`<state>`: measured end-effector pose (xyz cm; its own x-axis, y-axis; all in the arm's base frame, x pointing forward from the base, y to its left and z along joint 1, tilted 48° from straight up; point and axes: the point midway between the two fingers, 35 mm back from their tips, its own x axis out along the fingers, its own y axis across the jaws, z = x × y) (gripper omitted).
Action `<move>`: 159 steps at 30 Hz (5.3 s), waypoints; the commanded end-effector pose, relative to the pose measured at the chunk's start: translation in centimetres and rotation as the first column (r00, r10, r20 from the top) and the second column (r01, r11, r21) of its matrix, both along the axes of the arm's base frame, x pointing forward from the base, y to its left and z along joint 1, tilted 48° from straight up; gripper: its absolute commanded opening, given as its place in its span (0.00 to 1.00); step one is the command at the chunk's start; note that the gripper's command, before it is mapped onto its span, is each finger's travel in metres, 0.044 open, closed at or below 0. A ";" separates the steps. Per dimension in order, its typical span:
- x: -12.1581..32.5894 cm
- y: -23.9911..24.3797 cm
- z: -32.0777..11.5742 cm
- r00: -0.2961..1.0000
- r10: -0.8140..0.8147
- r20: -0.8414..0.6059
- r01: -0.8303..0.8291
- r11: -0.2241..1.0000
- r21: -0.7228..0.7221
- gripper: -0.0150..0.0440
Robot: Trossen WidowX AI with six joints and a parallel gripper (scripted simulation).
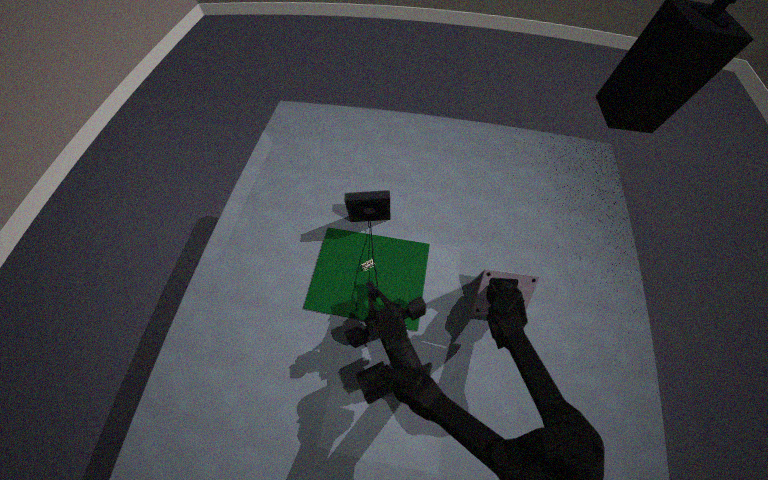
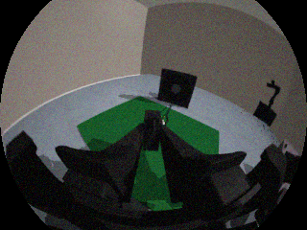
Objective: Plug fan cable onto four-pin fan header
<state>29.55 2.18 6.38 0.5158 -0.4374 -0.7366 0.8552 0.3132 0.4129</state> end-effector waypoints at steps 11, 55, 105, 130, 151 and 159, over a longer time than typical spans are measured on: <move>0.3 1.0 -0.8 1.000 -0.004 0.005 0.004 1.000 -0.002 0.25; 0.3 2.9 -2.6 1.000 -0.001 -0.002 0.001 1.000 0.001 0.25; 0.4 2.9 -2.6 1.000 -0.002 -0.001 0.002 1.000 0.001 0.49; -0.5 3.5 -0.3 1.000 -0.003 -0.002 0.003 1.000 0.003 0.49; -3.6 3.9 5.5 1.000 -0.003 -0.001 0.003 1.000 0.005 0.49; -4.6 3.8 7.0 1.000 -0.002 0.000 0.002 1.000 0.005 0.49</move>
